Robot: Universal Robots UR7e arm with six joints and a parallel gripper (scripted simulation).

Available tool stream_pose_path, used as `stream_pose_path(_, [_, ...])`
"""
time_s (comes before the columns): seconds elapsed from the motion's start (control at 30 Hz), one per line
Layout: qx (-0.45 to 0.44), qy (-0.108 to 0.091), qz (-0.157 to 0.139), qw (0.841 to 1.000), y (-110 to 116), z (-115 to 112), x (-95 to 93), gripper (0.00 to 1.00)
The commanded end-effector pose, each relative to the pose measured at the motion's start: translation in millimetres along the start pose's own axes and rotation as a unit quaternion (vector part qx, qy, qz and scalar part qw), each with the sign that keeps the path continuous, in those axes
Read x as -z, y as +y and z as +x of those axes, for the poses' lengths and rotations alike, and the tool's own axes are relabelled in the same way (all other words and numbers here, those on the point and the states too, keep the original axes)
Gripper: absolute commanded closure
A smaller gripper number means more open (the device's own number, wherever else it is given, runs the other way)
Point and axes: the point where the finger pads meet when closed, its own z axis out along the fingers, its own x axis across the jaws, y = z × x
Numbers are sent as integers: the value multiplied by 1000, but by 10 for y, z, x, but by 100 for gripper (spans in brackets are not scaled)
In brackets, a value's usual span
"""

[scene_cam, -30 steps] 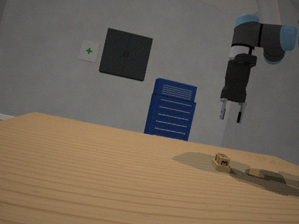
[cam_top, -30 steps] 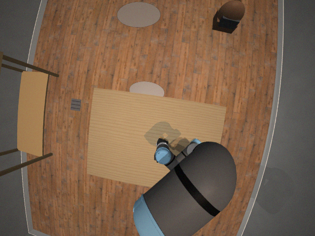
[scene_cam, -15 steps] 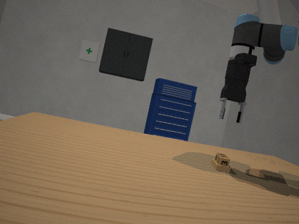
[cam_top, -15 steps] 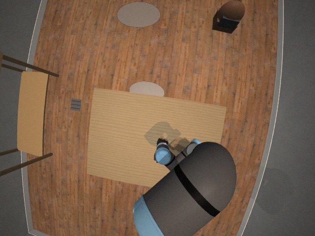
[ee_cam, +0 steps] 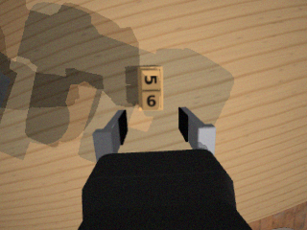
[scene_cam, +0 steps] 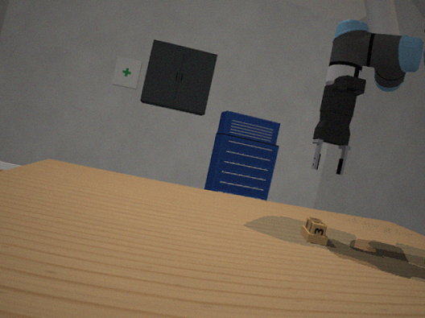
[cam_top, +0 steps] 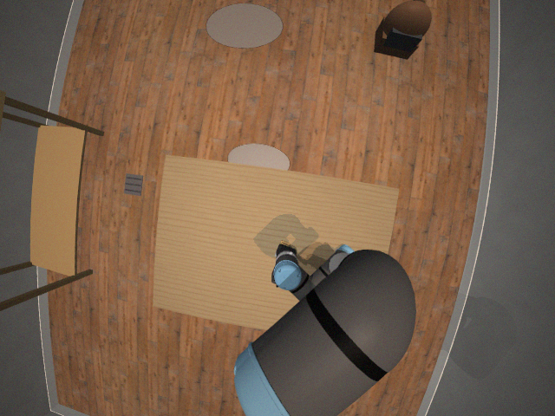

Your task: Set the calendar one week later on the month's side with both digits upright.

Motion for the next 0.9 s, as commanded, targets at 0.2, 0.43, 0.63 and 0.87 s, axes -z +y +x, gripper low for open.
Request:
stream_pose_path(0.2, [44,0,0,999,-21,-18,-13,0])
stream_pose_path(0.43, [107,1,0,994,-29,-33,-31,0])
stream_pose_path(0.63, [155,0,0,988,-40,-60,-45,0])
stream_pose_path(0.87, [244,1,0,970,-46,-89,-72,0])
